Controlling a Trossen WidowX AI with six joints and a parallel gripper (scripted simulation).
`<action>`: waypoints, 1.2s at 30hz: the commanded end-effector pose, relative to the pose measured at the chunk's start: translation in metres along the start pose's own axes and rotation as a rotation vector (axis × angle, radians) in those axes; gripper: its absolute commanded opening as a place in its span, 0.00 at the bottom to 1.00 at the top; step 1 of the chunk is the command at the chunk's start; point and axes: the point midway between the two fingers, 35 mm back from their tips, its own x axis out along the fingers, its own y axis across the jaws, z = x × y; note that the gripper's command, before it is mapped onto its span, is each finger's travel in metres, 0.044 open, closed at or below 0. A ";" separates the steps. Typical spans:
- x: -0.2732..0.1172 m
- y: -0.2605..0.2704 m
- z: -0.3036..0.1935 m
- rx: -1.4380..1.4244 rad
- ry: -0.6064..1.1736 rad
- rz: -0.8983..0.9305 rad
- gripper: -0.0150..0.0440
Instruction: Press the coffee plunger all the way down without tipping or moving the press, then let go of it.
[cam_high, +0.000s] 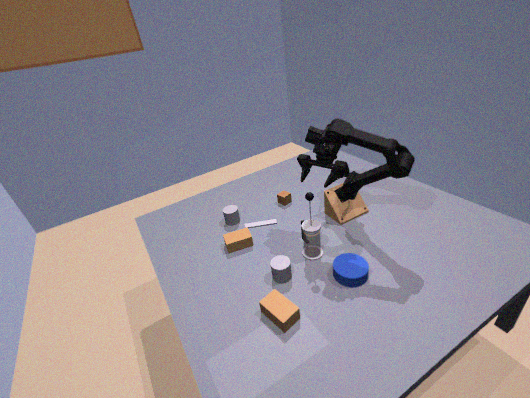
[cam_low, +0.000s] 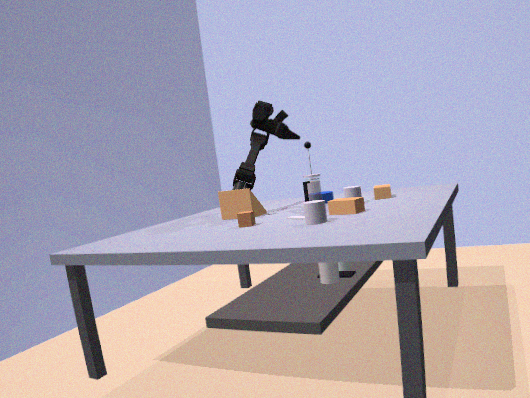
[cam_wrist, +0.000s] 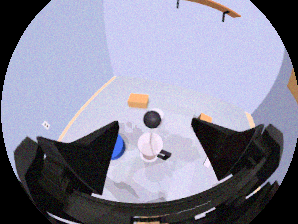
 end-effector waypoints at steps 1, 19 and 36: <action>0.007 0.000 -0.011 0.001 0.012 0.030 1.00; 0.020 -0.005 -0.022 -0.021 0.065 0.037 1.00; 0.041 -0.008 -0.022 -0.054 0.088 0.037 1.00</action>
